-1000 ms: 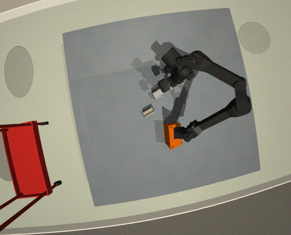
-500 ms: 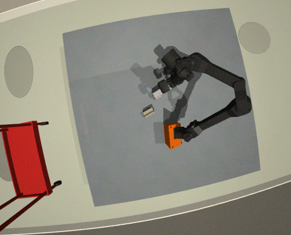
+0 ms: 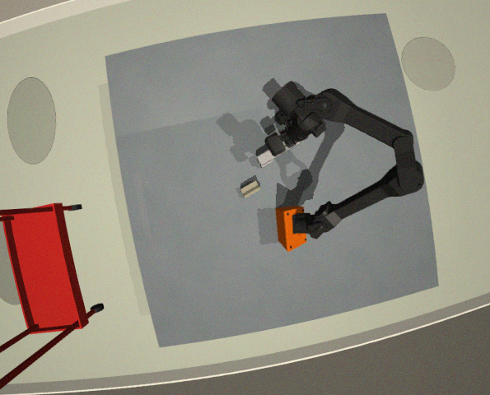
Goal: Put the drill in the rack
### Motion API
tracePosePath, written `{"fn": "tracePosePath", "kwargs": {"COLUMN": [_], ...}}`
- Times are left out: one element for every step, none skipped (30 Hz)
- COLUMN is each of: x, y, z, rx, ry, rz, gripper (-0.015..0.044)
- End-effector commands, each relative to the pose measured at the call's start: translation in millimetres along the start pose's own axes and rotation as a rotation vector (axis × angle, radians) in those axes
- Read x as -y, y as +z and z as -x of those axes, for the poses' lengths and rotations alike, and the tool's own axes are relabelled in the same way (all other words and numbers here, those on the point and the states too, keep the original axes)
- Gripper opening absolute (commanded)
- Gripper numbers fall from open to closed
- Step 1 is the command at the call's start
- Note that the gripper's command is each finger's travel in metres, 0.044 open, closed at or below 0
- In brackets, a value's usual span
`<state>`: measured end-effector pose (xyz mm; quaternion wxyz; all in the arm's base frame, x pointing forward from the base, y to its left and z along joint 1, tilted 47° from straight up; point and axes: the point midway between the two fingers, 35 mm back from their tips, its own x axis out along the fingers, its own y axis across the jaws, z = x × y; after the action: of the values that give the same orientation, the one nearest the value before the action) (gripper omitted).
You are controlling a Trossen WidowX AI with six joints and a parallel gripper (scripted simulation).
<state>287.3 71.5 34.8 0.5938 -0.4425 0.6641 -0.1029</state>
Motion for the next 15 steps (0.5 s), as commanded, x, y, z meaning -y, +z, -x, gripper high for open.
{"fn": "tracePosePath", "kwargs": {"x": [2.3, 2.5, 2.6, 2.7, 2.8, 2.9, 3.1, 3.3, 3.4, 3.5, 3.7, 3.8, 4.0, 4.1, 4.2], "y": [-2.5, -2.7, -2.9, -3.1, -3.3, -3.5, -3.8, -4.1, -4.4, -4.7, -5.1, -5.4, -5.7, -6.0, -6.3], "z": [-7.4, -7.7, -8.0, -8.3, -8.6, -8.9, -9.2, -9.5, -9.8, -10.1, -10.4, -10.6, -10.9, -11.2, -11.4], "rx": [-0.018, -0.018, -0.018, -0.018, -0.018, -0.018, -0.018, -0.018, -0.018, -0.018, -0.018, -0.018, -0.018, -0.018, -0.018], "ry": [-0.003, -0.003, -0.003, -0.003, -0.003, -0.003, -0.003, -0.003, -0.003, -0.003, -0.003, -0.003, -0.003, -0.003, -0.003], "rz": [0.000, 0.000, 0.000, 0.000, 0.000, 0.000, 0.000, 0.000, 0.000, 0.000, 0.000, 0.000, 0.000, 0.000, 0.000], "gripper": [0.0000, 0.0000, 0.0000, 0.0000, 0.0000, 0.0000, 0.0000, 0.0000, 0.0000, 0.0000, 0.0000, 0.0000, 0.0000, 0.0000, 0.0000]}}
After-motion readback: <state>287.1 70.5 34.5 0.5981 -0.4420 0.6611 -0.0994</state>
